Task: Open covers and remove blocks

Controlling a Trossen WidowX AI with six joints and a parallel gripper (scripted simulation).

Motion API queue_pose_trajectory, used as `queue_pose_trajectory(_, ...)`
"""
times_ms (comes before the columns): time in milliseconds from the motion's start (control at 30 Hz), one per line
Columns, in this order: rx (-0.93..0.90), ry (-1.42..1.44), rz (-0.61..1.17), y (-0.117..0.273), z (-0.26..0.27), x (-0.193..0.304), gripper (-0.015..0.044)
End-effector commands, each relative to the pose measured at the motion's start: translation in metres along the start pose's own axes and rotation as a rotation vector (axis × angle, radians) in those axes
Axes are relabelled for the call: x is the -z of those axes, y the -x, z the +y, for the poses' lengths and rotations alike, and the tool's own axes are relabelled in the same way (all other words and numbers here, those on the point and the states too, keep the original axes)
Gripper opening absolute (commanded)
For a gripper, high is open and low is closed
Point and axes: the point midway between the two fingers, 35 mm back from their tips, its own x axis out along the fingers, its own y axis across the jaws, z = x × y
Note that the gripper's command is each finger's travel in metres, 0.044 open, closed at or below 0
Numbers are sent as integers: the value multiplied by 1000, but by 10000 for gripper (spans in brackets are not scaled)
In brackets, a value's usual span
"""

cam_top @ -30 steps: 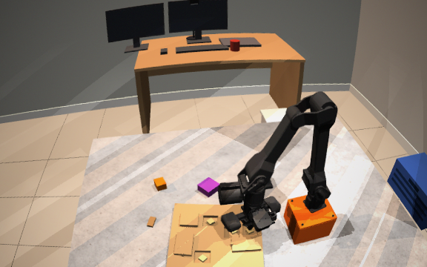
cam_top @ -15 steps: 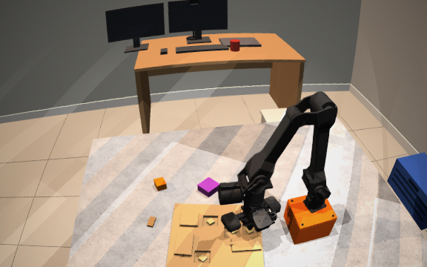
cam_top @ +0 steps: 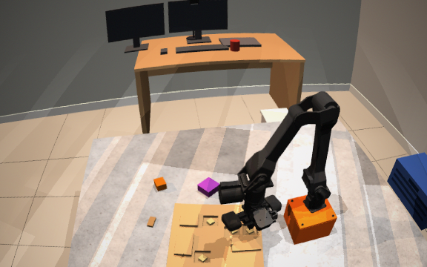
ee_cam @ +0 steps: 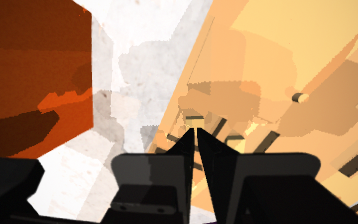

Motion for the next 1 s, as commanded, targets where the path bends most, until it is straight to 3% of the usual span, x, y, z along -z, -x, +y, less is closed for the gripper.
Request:
queue_pose_trajectory(0, -2, 0, 0, 6, 0, 0, 79)
queue_pose_trajectory(100, -1, -1, 1, 20, -2, 0, 144)
queue_pose_trajectory(400, 0, -2, 3, 56, -1, -1, 144)
queue_pose_trajectory(967, -1, -2, 3, 21, 0, -1, 144)
